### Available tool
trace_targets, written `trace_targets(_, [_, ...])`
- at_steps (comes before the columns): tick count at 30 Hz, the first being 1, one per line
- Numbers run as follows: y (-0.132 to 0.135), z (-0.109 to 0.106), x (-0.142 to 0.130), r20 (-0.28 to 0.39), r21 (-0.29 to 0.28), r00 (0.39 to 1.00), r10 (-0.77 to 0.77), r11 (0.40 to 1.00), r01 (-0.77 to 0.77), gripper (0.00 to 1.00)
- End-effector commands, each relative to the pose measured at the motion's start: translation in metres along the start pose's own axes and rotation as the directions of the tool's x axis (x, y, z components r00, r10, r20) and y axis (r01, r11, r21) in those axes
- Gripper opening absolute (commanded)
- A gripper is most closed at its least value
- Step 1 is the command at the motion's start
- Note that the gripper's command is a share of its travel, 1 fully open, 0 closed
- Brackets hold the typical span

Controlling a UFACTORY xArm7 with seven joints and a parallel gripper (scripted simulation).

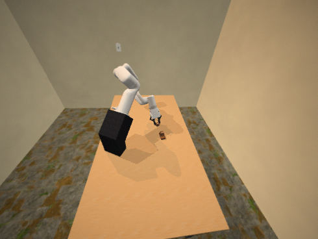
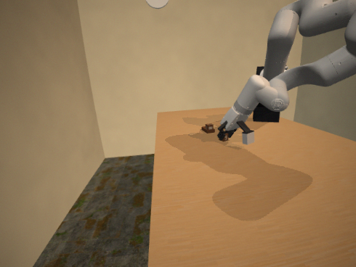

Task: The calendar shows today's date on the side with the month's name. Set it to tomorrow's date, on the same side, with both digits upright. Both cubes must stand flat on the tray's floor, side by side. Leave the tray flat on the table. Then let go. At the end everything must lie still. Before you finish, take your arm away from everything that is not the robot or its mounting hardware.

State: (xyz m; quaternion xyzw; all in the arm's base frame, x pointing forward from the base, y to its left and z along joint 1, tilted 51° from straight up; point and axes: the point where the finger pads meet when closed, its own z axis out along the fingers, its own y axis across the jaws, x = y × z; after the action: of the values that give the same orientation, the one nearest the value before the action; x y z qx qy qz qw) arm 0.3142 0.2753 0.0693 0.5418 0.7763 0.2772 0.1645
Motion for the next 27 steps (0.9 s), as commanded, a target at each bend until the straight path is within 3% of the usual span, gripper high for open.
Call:
trace_targets(1, [0.0003, -0.0004, -0.001, 0.001, -0.001, 1.0, 0.002, 1.0, -0.002, 0.49])
trace_targets(8, [0.0003, -0.0004, -0.001, 0.001, -0.001, 1.0, 0.002, 1.0, -0.002, 0.49])
trace_targets(9, [0.0003, -0.0004, -0.001, 0.001, -0.001, 1.0, 0.002, 1.0, -0.002, 0.29])
trace_targets(27, [0.0003, -0.0004, -0.001, 0.001, -0.001, 1.0, 0.002, 1.0, -0.002, 0.29])
